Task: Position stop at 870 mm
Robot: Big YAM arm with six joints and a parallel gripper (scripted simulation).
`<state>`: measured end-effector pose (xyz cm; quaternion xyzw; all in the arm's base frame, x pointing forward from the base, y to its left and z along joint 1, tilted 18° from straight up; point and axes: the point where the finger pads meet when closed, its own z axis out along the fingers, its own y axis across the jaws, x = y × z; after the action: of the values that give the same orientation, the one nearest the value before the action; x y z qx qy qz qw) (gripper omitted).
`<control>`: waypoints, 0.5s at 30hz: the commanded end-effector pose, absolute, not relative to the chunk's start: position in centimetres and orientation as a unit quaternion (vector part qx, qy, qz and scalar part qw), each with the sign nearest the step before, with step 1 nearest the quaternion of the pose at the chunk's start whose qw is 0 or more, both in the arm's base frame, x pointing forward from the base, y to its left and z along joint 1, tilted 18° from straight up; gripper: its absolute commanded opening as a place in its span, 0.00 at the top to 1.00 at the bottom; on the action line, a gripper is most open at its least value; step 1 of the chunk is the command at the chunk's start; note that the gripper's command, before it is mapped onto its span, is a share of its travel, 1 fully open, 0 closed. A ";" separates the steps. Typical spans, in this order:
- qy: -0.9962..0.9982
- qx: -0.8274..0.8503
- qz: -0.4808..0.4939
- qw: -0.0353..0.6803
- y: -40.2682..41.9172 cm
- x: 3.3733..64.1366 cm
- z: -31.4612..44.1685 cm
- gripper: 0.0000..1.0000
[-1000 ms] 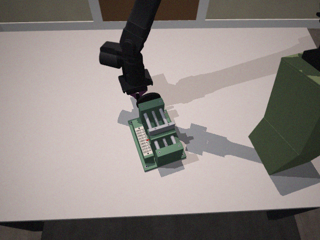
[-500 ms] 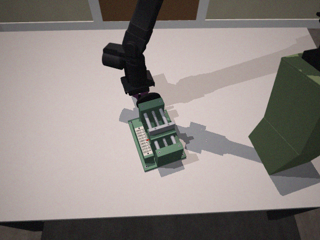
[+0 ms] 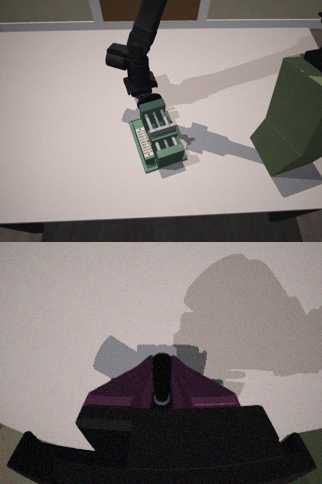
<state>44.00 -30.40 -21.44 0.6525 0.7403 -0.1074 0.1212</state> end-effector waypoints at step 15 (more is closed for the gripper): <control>0.738 0.654 -0.113 0.116 -31.4 41.9 -23.2 0.94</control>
<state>43.74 -30.48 -21.58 0.6516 0.7406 -0.1058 0.1253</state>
